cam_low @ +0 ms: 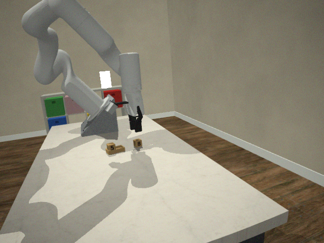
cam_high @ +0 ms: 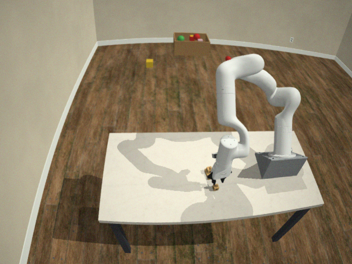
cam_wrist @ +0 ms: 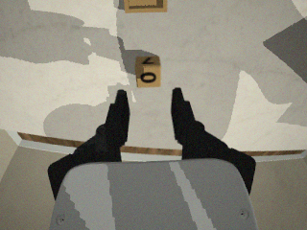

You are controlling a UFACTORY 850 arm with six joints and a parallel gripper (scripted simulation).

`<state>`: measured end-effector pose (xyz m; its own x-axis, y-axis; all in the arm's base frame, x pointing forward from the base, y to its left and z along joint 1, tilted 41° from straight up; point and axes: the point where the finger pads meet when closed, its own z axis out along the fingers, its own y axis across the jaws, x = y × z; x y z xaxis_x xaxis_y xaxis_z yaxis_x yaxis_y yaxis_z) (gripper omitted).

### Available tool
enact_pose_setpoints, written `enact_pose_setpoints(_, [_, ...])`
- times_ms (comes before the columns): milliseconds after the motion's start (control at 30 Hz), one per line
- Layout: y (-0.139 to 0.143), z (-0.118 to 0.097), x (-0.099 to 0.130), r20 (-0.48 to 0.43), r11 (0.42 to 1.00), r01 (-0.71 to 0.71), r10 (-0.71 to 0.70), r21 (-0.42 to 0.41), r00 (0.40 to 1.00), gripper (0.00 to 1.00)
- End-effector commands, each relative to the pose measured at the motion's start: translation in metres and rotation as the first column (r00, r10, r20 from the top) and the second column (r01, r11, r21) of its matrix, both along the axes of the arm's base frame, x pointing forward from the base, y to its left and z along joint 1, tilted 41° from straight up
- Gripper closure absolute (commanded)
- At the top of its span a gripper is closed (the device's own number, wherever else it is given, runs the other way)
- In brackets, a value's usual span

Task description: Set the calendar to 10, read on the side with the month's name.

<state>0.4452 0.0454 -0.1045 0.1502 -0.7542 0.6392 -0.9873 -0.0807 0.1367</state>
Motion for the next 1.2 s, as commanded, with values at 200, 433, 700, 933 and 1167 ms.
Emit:
enact_pose_setpoints(200, [-0.007,-0.008,0.0,0.002,1.0,-0.001,0.001,0.001,1.0,0.53])
enact_pose_setpoints(433, [-0.014,-0.016,0.0,0.002,1.0,-0.001,0.001,0.001,1.0,0.53])
enact_pose_setpoints(700, [-0.019,-0.023,0.0,0.002,1.0,-0.001,0.001,0.001,1.0,0.53])
enact_pose_setpoints(933, [-0.022,-0.026,-0.001,0.002,1.0,-0.001,0.001,0.001,1.0,0.53])
enact_pose_setpoints(1167, [-0.022,-0.027,-0.001,0.002,1.0,-0.001,0.001,0.001,1.0,0.53])
